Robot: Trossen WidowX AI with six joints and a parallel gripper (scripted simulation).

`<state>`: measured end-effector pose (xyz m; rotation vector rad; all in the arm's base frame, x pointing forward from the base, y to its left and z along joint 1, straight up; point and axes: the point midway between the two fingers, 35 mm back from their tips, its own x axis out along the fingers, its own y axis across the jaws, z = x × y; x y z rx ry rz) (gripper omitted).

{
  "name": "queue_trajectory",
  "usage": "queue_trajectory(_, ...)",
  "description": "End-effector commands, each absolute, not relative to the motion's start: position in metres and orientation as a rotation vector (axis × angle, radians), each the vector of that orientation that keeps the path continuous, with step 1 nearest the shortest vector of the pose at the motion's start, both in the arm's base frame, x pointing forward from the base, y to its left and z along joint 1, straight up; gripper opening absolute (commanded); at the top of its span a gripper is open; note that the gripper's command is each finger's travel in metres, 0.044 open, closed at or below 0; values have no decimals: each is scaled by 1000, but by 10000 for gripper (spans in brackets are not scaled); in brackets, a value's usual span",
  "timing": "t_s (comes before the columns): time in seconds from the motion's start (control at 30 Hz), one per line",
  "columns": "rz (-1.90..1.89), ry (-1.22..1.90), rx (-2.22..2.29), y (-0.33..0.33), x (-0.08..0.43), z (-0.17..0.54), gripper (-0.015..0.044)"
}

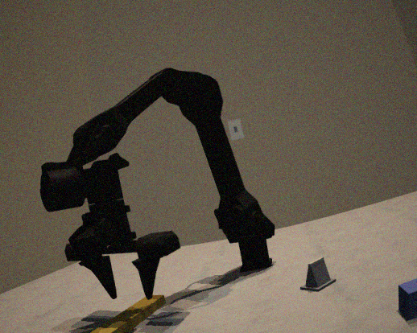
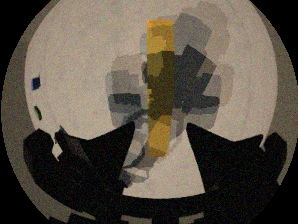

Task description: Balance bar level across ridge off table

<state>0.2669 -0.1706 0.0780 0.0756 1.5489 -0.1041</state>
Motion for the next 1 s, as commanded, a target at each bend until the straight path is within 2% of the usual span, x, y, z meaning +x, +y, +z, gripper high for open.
queue_trajectory(0.0,-98,1546,77,-170,267,73,315)
queue_trajectory(0.97,-98,1546,77,-170,268,48,315)
